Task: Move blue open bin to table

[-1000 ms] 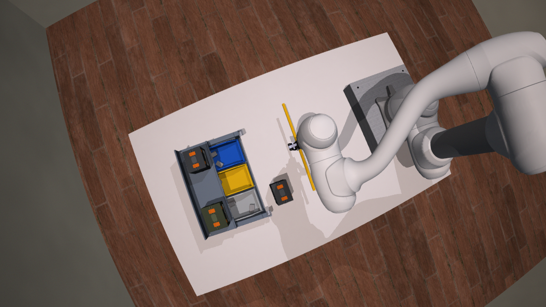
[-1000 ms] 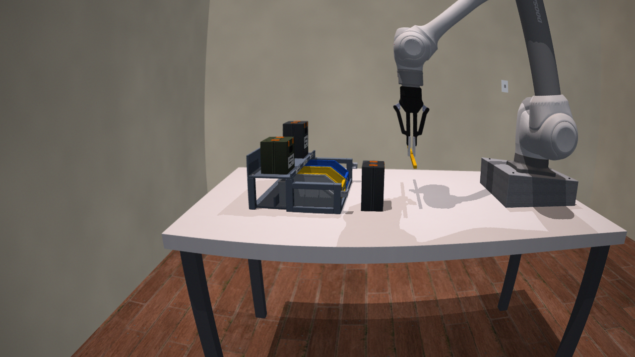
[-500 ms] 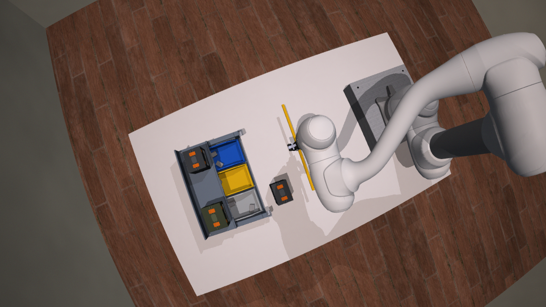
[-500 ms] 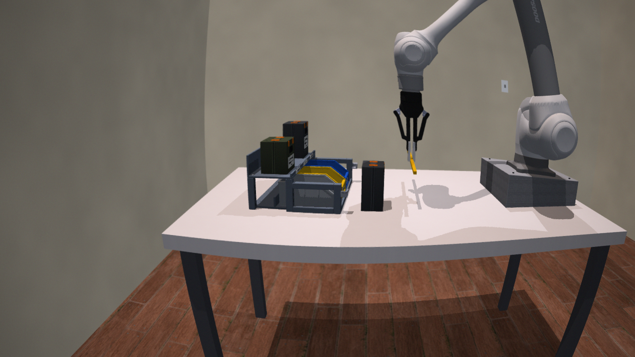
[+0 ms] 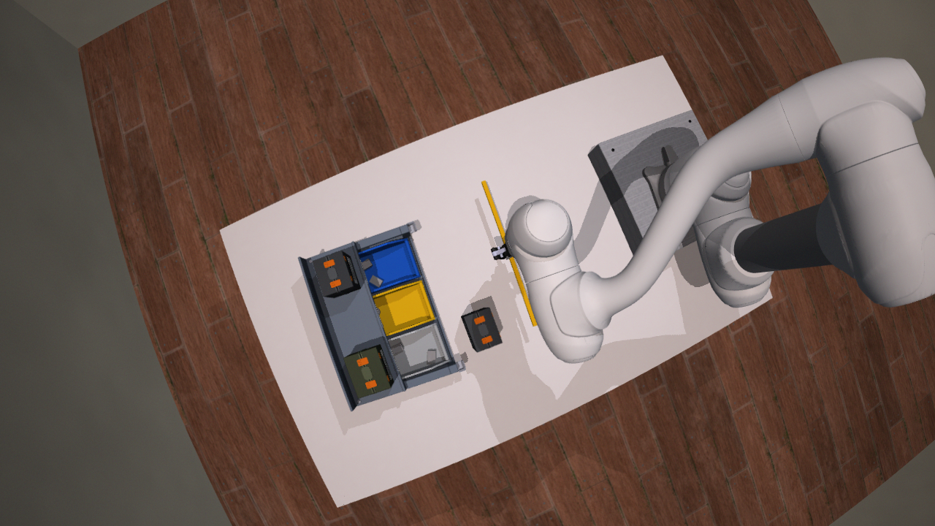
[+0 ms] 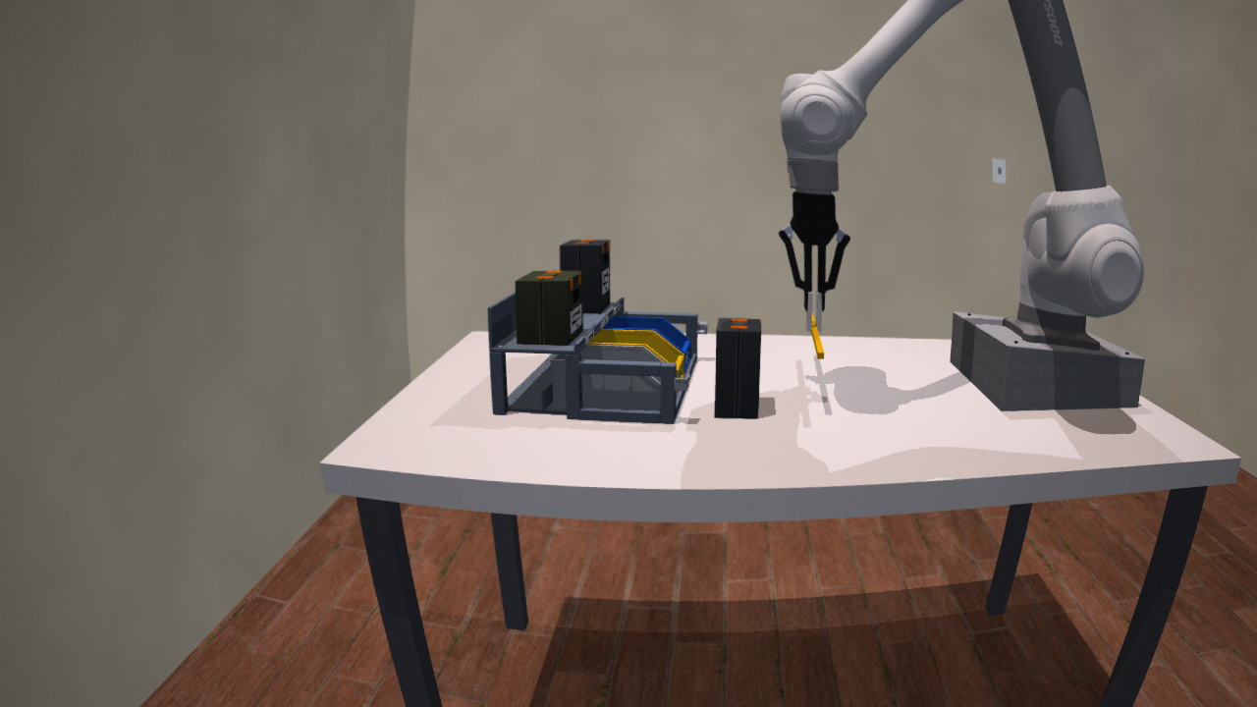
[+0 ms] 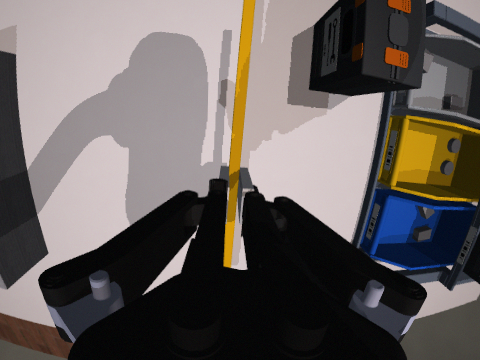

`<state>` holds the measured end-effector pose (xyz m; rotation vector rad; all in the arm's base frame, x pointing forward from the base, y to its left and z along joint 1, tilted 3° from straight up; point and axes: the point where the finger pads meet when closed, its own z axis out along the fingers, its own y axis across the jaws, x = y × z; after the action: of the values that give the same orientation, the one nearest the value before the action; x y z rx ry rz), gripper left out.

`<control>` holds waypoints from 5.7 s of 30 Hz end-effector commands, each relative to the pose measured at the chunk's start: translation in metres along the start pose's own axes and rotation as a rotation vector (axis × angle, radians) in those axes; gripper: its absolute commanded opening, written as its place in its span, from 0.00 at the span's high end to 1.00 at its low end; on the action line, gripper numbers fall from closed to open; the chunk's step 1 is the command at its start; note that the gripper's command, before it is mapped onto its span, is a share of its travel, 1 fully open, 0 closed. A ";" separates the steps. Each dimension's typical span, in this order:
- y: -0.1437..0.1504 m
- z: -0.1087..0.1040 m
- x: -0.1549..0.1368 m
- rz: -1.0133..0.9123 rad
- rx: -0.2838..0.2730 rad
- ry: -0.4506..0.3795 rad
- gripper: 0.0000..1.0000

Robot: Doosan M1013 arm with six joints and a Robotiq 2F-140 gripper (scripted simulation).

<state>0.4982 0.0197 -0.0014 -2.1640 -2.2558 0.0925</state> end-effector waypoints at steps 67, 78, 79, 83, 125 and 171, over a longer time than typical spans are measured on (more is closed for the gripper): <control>0.001 0.080 0.000 0.000 0.000 0.000 1.00; 0.001 0.089 0.000 0.000 0.000 0.000 1.00; 0.001 0.089 0.000 0.000 0.000 0.000 1.00; 0.001 0.089 0.000 0.000 0.000 0.000 1.00; 0.001 0.089 0.000 0.000 0.000 0.000 0.43; 0.001 0.039 0.000 0.000 0.000 0.000 0.43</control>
<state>0.4973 0.0187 -0.0404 -2.1638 -2.2555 0.0929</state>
